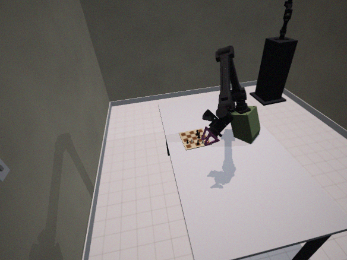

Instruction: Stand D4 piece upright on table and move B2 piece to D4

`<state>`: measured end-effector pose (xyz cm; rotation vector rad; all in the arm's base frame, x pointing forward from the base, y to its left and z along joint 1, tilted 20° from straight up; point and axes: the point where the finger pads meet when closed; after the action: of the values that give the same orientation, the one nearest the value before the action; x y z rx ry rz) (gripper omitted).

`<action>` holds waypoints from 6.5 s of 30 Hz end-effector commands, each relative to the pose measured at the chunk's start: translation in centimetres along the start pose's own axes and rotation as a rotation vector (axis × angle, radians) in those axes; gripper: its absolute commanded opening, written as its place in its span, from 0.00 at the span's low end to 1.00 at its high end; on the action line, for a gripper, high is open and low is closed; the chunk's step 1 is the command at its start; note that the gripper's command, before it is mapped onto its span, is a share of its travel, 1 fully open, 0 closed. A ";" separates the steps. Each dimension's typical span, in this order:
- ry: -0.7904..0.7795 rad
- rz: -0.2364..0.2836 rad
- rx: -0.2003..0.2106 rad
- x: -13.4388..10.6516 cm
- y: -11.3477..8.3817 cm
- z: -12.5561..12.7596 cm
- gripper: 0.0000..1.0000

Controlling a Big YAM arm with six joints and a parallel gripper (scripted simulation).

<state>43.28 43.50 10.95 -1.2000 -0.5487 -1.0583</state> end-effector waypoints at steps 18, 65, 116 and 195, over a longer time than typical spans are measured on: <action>0.031 -0.018 0.031 1.7 -0.6 1.9 1.00; -0.657 0.822 -0.337 8.8 3.2 -42.2 1.00; -0.648 0.835 -0.346 5.0 7.1 -46.0 1.00; -0.645 0.805 -0.343 4.0 10.7 -47.5 0.33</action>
<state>44.23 -1.81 -6.33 -1.8650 -0.2825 -0.0267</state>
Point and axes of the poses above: the point where the finger pads meet when closed, its own y axis out along the fingers, its own z axis across the jaws, x = y × z, and after that the axes turned 10 degrees about y, right-handed
